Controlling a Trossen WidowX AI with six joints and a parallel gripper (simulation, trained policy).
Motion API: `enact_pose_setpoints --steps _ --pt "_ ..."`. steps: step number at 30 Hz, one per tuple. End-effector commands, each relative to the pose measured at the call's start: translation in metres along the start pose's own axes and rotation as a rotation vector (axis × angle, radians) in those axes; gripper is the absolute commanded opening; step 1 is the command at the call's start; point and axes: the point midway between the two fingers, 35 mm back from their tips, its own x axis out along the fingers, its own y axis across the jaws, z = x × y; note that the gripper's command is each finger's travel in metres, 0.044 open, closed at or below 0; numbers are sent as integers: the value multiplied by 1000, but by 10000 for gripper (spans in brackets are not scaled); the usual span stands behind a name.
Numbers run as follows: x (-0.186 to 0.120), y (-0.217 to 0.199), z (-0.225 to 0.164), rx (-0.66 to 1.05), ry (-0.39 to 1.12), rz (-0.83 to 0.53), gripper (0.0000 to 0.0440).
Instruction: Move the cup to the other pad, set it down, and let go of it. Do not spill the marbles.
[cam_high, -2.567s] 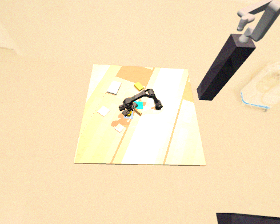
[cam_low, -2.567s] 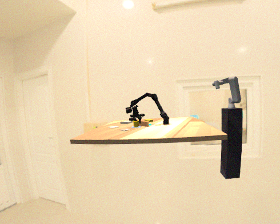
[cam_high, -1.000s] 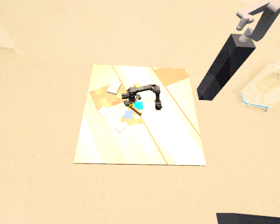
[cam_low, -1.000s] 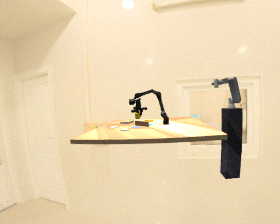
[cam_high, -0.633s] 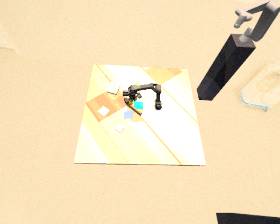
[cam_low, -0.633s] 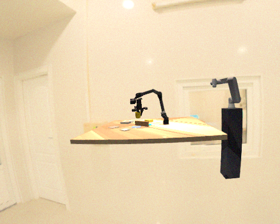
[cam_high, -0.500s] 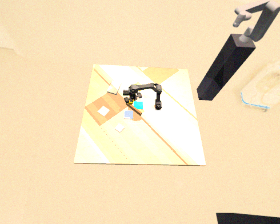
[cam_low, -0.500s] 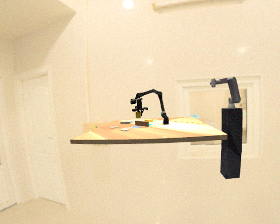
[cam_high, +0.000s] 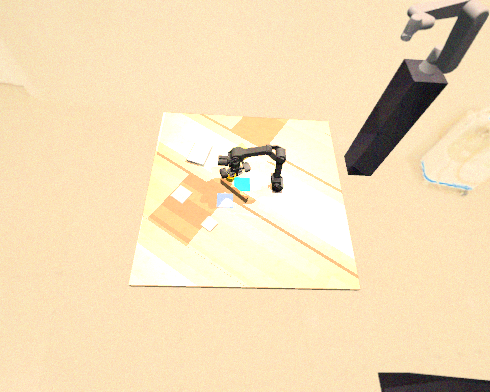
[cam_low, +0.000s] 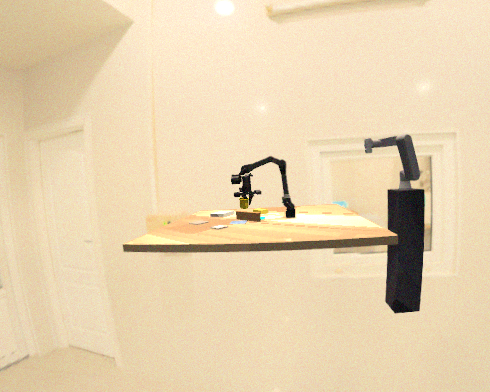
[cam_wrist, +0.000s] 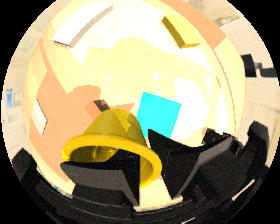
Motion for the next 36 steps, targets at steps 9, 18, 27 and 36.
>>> enact_pose_setpoints --steps 9,18,27,36 --pt "19 -16 -4 53 0 5 0" --pt "35 -29 -12 84 4 4 0" --pt "51 -42 -19 115 5 2 2" --pt "64 -58 -23 156 2 -17 39"
